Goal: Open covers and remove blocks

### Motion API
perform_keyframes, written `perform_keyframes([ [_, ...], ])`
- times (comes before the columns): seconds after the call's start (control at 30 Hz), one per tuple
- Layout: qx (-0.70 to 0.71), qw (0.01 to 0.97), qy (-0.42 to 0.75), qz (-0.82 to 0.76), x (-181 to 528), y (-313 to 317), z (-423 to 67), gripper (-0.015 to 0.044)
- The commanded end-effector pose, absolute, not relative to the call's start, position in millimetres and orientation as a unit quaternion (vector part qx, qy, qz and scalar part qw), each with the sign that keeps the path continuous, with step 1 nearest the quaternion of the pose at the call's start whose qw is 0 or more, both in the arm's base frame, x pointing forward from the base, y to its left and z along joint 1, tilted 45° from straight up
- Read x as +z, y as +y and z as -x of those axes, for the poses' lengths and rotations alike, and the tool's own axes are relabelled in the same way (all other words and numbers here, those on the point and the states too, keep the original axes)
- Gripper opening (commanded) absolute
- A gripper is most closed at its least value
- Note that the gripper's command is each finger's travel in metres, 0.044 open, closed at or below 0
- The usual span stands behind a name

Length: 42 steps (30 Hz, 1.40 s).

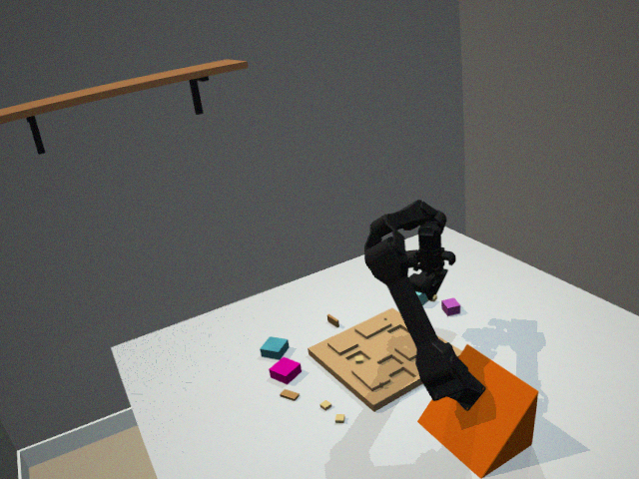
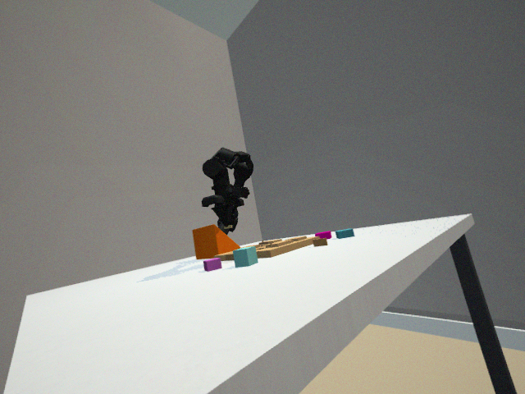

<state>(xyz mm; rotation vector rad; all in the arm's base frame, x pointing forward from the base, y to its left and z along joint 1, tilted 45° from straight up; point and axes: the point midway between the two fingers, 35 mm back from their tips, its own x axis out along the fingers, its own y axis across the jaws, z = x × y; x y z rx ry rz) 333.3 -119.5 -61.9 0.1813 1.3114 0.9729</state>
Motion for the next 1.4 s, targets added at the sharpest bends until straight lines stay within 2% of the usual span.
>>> perform_keyframes([
  [0.0, 0.436, 0.678, 0.586, -0.080, -76, -131, -323, 0.0080],
  [0.53, 0.440, 0.677, 0.584, -0.081, -109, -164, -289, 0.0080],
  [1.37, 0.439, 0.678, 0.584, -0.081, -136, -140, -290, 0.0080],
])
